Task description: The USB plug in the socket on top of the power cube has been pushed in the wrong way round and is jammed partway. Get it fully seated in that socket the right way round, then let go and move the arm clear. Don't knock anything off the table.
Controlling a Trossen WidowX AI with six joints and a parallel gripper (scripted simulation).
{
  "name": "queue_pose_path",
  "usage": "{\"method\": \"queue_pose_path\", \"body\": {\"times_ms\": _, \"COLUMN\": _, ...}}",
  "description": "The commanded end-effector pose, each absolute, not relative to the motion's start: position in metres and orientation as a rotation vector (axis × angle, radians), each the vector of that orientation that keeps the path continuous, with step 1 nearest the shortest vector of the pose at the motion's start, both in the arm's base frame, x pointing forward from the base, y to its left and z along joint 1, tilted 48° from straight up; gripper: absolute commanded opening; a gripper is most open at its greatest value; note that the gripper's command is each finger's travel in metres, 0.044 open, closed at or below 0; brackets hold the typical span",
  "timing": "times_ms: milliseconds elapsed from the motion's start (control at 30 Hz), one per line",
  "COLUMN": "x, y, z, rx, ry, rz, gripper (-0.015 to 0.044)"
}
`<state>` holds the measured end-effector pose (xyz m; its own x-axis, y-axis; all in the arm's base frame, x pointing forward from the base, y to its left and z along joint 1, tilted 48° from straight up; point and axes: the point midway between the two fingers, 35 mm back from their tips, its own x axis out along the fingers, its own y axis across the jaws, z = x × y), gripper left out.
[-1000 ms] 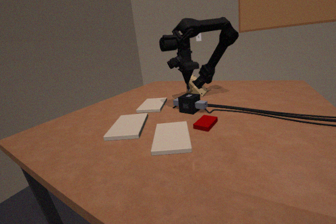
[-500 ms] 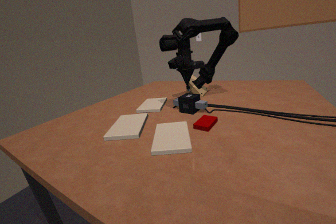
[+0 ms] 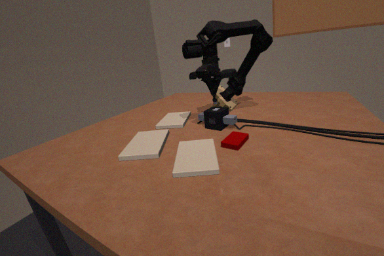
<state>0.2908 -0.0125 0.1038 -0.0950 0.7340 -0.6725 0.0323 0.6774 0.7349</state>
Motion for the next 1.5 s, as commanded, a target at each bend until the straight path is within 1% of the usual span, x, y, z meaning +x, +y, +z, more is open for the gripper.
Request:
{"method": "queue_pose_path", "body": {"times_ms": 0, "x": 0.2908, "y": -0.0125, "z": 0.1038, "rx": 0.564, "ry": 1.525, "rz": 0.745, "gripper": 0.0000}}
{"method": "queue_pose_path", "body": {"times_ms": 733, "x": 0.2908, "y": -0.0125, "z": 0.1038, "rx": 0.130, "ry": 1.228, "rz": 1.127, "gripper": 0.0000}}
{"method": "queue_pose_path", "body": {"times_ms": 1467, "x": 0.2908, "y": -0.0125, "z": 0.1038, "rx": -0.305, "ry": 0.862, "rz": 1.436, "gripper": 0.0000}}
